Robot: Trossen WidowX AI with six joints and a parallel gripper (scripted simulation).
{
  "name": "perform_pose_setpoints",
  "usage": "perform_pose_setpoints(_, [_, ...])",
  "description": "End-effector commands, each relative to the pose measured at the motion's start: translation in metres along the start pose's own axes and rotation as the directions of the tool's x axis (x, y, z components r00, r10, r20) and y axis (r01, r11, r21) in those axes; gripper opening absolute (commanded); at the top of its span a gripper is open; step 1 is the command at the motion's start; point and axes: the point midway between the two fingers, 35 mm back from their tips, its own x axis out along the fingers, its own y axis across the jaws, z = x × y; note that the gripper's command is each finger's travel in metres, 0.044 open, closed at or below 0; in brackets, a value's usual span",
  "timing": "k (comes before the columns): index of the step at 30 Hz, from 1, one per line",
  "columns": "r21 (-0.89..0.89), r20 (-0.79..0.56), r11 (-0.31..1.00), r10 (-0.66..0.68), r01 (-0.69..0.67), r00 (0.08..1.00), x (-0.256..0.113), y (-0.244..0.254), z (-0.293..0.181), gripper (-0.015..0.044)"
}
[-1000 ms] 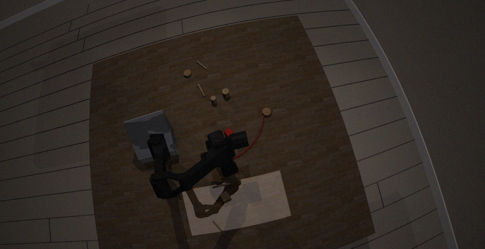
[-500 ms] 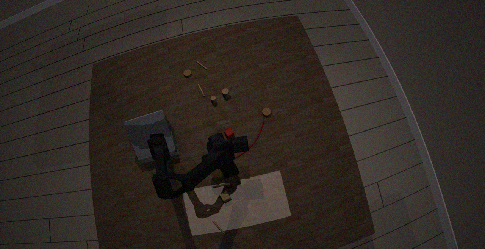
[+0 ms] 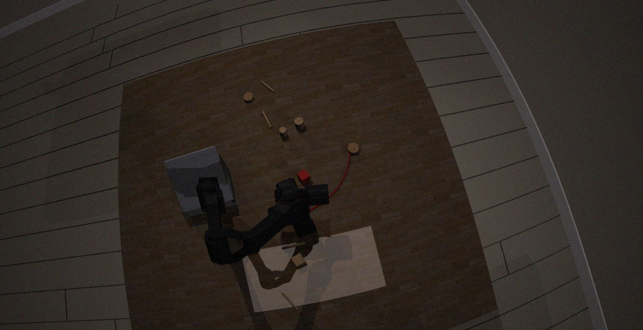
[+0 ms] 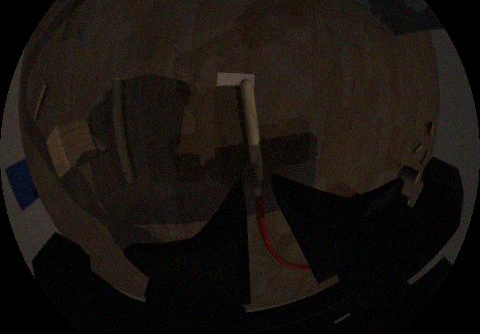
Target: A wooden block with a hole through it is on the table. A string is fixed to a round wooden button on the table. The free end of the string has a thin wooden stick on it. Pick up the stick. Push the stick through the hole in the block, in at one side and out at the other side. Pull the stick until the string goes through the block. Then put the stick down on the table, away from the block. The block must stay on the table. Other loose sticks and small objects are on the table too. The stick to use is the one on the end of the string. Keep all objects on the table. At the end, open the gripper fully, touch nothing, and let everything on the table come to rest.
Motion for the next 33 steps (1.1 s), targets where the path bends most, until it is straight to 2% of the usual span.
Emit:
perform_pose_setpoints(1, [0.001, 0.000, 1.000, 0.000, 0.000, 1.000, 0.000, 0.000, 0.000, 0.0043])
perform_pose_setpoints(3, [0.001, 0.000, 1.000, 0.000, 0.000, 1.000, 0.000, 0.000, 0.000, 0.0000])
perform_pose_setpoints(33, [0.001, -0.001, 1.000, -0.005, 0.005, 1.000, -0.027, -0.001, -0.002, 0.0000])
